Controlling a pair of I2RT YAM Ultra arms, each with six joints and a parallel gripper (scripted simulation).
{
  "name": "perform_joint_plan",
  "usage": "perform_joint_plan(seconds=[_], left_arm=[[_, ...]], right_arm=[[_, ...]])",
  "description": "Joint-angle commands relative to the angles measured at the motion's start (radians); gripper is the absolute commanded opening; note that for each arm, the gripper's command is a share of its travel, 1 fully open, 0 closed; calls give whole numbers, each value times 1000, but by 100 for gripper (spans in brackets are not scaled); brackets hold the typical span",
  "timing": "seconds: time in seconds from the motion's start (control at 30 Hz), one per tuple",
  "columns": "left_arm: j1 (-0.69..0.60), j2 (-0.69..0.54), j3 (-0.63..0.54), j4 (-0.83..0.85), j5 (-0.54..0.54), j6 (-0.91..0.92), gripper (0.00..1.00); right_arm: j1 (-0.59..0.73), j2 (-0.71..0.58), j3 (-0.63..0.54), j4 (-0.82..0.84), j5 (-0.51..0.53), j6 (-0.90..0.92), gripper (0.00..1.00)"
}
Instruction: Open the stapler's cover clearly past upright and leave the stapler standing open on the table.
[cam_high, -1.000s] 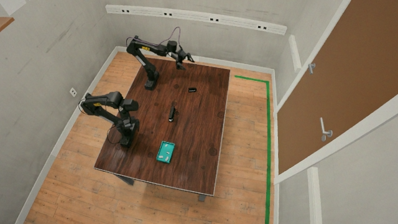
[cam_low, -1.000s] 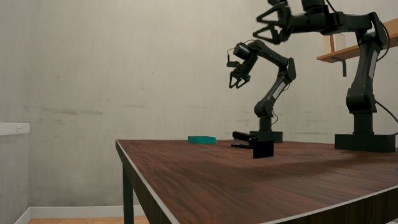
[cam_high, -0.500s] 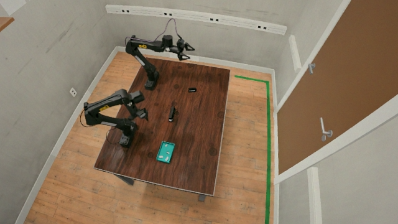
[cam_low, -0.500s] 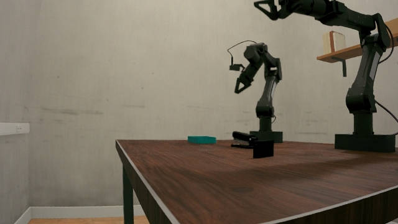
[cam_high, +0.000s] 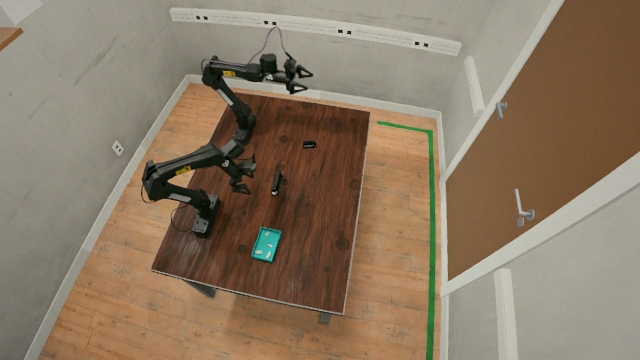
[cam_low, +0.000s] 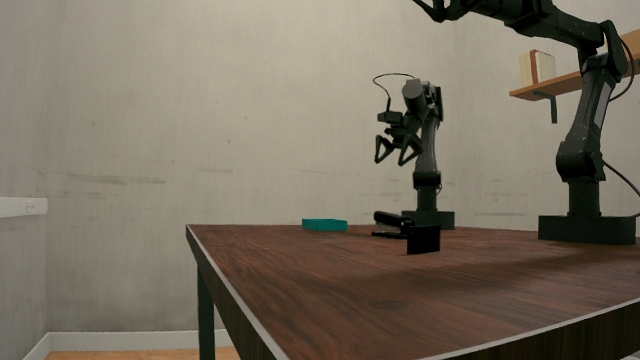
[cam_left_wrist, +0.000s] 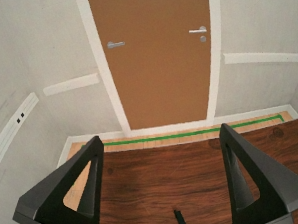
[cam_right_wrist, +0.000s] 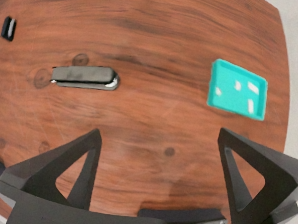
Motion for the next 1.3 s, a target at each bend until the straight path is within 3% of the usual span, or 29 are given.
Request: perform_joint_plan(seconds=[0.0,0.3,0.57,1.2,1.27], left_arm=[[-11,2,29,-19,-13,-9,100],[-5,-1,19,-7,-14,-3,100],[-5,-1,19,-7,-14,-3,100],[-5,-1,19,-7,-14,-3,100],[-5,-1,19,-7,-14,-3,100]], right_arm=[[-17,57,-30,210,-88,-182,100],[-54,230,-29,439,-255,-414,100],[-75,338,-5,529,-338,-507,100],[-77,385,1,537,-353,-520,100],[-76,396,13,522,-362,-549,77]])
